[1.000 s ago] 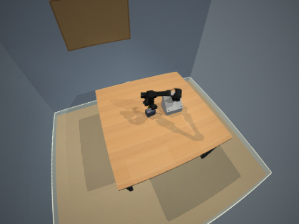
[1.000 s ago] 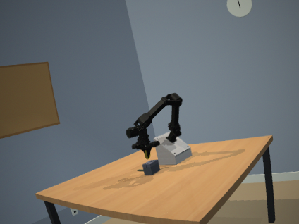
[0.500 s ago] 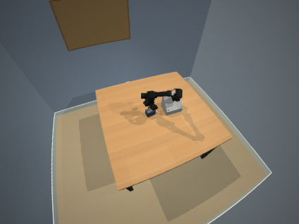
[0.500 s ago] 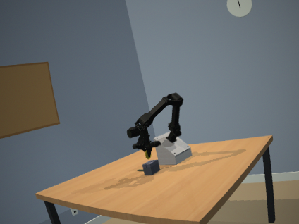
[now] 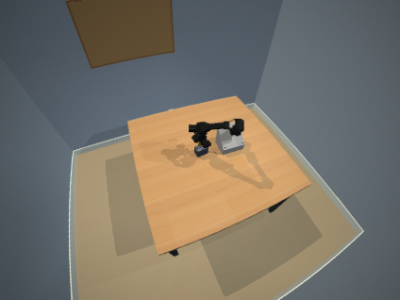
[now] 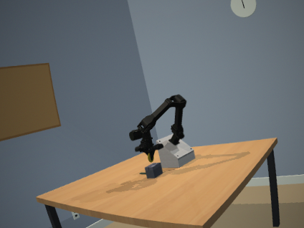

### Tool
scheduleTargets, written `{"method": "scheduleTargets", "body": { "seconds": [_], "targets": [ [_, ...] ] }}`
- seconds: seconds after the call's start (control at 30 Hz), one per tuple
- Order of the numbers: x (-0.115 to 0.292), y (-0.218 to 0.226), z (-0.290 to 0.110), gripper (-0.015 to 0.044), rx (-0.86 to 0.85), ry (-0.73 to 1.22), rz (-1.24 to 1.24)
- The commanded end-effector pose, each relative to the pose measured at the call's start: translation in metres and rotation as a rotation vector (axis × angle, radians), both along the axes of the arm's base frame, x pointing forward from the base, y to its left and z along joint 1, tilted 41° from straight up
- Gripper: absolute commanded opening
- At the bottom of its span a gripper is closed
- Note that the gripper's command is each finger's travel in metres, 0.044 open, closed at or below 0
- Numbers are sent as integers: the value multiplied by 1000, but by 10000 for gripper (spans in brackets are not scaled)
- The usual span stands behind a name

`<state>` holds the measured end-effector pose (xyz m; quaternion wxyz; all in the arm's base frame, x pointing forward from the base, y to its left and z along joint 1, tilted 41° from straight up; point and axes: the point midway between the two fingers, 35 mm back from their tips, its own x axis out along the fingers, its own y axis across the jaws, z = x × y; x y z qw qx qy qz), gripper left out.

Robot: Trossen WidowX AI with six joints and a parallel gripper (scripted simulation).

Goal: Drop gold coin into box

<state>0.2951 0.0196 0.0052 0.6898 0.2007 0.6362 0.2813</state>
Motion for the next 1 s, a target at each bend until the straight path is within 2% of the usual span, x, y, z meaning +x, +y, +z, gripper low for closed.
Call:
{"method": "scheduleTargets", "body": {
  "seconds": [0.0,0.97],
  "targets": [
    [0,2,-2,0,0,-1,0],
    [0,9,-10,0,1,2,-4]
  ]
}}
